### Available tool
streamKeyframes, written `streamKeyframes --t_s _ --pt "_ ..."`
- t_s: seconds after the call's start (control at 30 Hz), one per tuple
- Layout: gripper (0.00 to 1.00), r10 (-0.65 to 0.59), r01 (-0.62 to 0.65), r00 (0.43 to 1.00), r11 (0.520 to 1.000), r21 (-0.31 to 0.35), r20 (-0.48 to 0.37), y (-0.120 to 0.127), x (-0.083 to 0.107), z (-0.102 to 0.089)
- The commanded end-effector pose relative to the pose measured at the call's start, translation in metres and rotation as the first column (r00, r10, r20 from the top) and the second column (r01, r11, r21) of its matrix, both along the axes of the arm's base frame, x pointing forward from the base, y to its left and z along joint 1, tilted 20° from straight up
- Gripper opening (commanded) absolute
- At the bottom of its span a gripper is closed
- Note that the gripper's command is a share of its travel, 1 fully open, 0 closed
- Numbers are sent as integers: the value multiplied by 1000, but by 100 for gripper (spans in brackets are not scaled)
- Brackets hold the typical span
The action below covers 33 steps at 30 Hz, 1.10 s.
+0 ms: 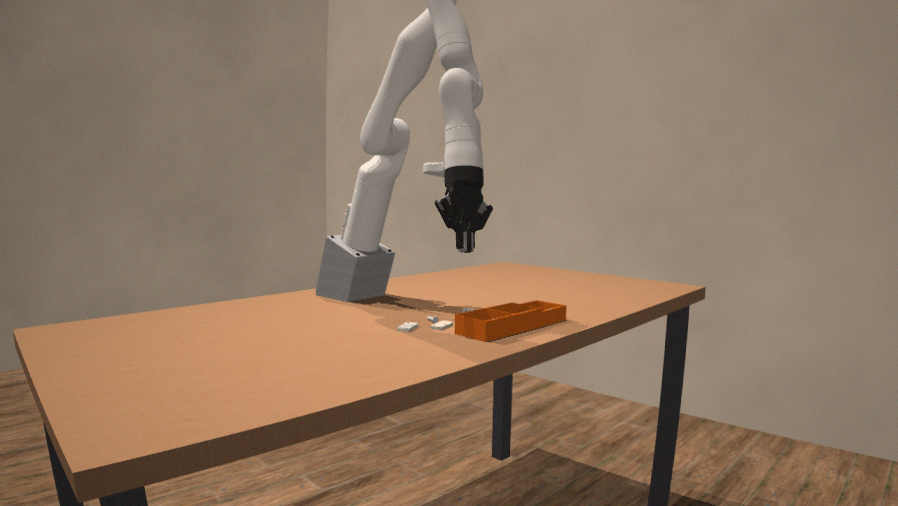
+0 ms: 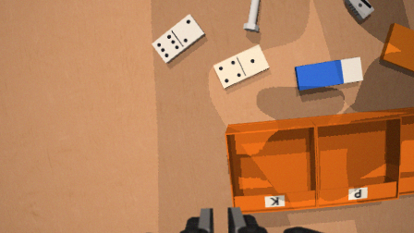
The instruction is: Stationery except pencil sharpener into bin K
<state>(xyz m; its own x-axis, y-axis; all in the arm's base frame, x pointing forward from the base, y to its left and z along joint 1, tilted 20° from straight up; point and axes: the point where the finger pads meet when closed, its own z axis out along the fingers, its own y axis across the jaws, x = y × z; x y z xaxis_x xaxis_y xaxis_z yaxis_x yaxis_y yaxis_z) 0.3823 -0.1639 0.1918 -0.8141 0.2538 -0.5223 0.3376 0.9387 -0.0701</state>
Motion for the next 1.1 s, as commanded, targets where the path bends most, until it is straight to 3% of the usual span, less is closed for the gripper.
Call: streamKeyframes --t_s 0.0,0.43,0.5,0.57,1.07 --pt "9 33 -31 999 998 62 -32 10 -11 8" --pt "9 168 -144 974 977 156 -153 91 -67 10" --pt "9 168 -144 974 977 156 -153 91 -67 10" --pt "9 162 -137 974 979 154 -161 102 -82 8" --pt "9 159 -135 975 979 154 -154 100 -79 9"
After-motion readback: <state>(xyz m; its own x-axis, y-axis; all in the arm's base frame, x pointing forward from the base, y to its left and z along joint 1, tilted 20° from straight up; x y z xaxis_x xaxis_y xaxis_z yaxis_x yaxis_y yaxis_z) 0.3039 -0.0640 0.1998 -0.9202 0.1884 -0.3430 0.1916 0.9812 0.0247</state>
